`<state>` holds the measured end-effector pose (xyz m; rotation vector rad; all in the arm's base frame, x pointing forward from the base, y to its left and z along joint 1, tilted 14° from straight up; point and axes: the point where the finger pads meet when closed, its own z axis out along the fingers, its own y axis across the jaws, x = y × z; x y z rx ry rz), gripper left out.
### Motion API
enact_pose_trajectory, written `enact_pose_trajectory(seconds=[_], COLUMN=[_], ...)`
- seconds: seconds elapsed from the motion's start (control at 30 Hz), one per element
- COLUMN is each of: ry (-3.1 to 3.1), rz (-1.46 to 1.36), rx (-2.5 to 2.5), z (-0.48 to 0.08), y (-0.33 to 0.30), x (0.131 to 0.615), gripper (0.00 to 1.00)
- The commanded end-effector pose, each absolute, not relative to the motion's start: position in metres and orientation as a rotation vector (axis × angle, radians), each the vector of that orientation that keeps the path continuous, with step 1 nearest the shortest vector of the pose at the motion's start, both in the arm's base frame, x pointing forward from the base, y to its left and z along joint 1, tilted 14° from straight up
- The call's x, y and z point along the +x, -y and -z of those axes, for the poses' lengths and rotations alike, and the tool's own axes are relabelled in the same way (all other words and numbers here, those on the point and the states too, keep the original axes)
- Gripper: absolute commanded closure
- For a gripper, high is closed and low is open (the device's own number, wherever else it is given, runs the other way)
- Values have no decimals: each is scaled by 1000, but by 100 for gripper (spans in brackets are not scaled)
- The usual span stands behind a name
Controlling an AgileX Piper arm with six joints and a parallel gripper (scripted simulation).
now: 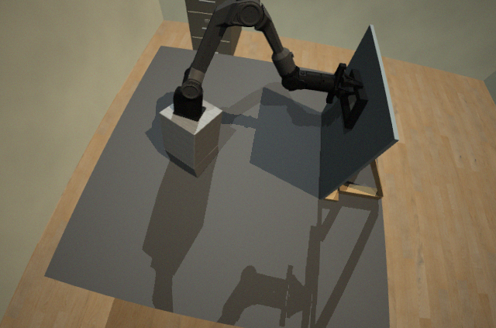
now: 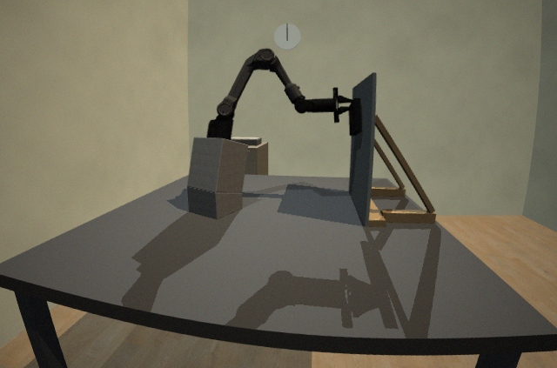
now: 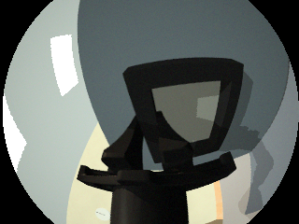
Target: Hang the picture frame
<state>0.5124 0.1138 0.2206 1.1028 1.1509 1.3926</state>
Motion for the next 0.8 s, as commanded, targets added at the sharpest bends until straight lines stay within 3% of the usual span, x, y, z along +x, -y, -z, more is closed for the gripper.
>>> enact_pose_trajectory(seconds=[0.0,0.77], ry=[-1153,-1148], rz=[-1391,-1394], rx=[1102,1098], z=[-220,-226], y=[-114,-113], x=[513,512], gripper=[100,100])
